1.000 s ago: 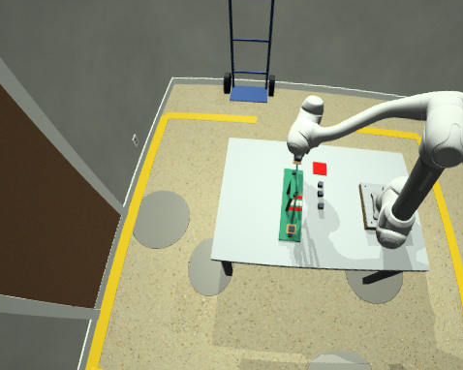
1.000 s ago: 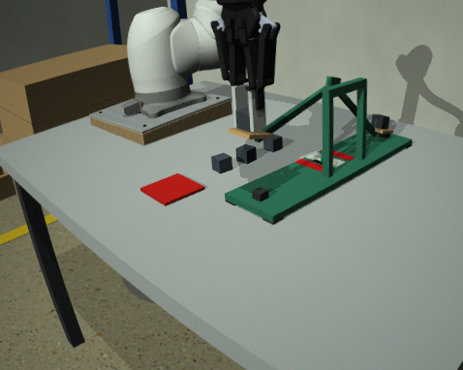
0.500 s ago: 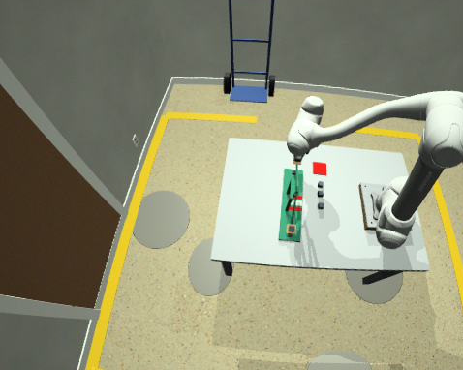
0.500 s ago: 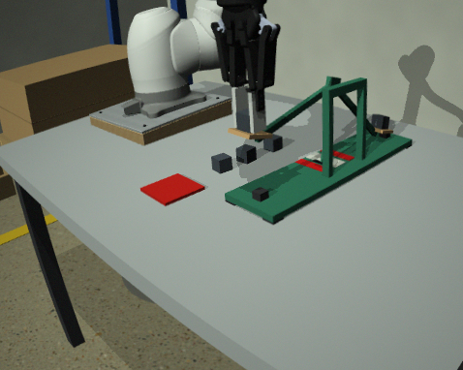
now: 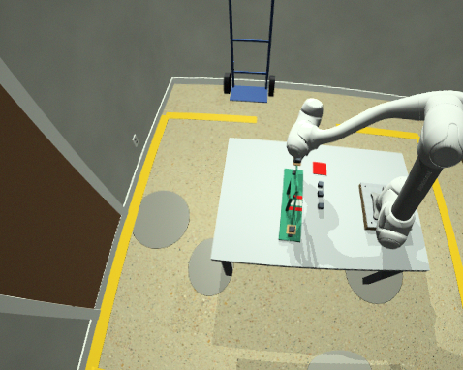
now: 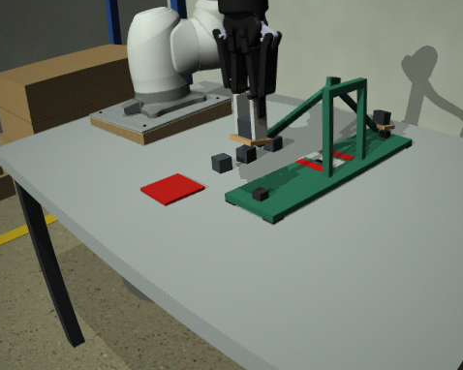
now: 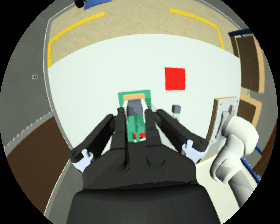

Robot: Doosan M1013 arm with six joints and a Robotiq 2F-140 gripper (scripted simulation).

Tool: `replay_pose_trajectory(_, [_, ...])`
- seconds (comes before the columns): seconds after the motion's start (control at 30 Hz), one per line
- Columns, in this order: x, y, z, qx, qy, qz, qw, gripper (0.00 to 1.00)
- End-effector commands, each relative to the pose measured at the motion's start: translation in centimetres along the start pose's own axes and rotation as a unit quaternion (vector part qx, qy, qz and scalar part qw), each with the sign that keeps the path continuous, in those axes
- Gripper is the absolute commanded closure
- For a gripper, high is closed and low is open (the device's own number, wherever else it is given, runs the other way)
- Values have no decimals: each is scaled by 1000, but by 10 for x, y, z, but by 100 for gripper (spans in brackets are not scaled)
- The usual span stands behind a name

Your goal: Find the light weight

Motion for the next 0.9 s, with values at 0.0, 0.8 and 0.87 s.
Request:
replay_pose_trajectory(0.0, [0,-2,0,0,0,0,1000,76])
replay_pose_trajectory(0.8, [-4,-16,-1,0,0,0,1000,76])
replay_pose_trajectory(0.87, [-4,-17,-1,0,0,0,1000,76])
Point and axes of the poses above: the point where the finger pads meet when closed, its own y axis back along the fingers, its own z axis across the jaws, x = y × z, the point moved 10 cm from there along y, back along the fingers, and after that the axes turned 15 degrees about y, right-handed, at the moved point
